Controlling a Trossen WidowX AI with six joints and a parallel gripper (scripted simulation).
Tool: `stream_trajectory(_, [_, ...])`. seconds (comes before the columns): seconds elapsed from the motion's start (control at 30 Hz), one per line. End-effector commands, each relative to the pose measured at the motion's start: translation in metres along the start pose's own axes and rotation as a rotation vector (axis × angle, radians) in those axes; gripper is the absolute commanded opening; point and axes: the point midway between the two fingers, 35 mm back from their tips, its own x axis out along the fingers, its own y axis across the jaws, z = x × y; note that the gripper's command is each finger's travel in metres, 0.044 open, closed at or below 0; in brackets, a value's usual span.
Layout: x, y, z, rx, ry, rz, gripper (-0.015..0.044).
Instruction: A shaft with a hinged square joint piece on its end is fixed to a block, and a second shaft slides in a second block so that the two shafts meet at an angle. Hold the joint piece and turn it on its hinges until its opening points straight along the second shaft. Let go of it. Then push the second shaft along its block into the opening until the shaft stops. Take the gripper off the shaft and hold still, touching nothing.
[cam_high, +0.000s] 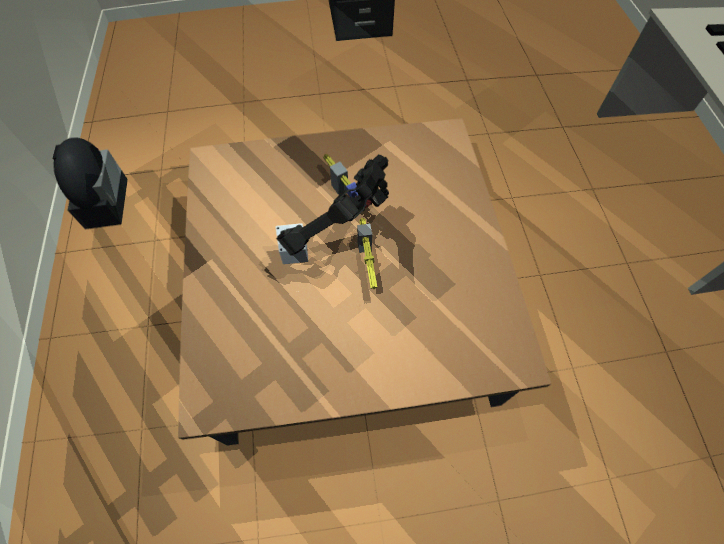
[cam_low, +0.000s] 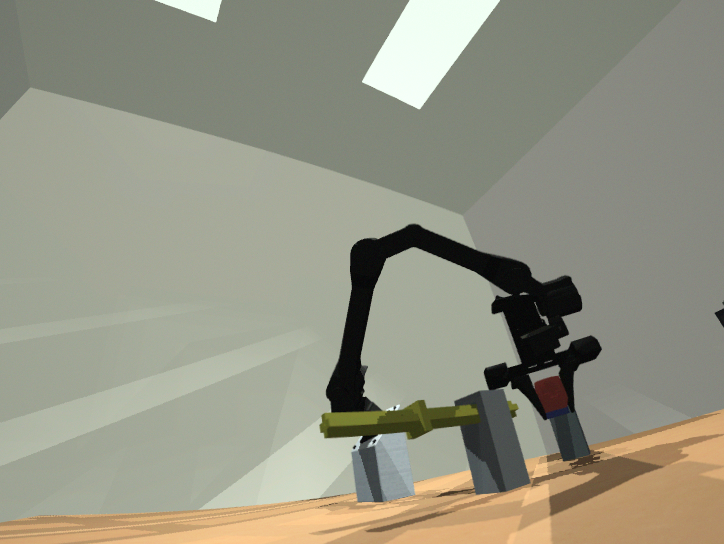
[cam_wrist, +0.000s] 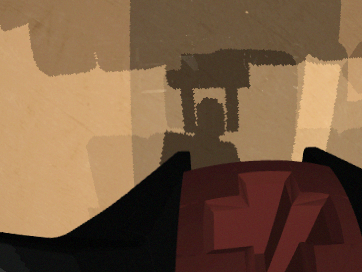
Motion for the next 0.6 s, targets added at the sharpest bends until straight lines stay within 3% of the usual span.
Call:
stream_trajectory(0.0, [0.002, -0.003, 0.0, 0.065, 0.031, -0.002, 0.0])
stream_trajectory(0.57, [0.008, -0.016, -0.002, 0.343, 0.152, 0.015, 0.0])
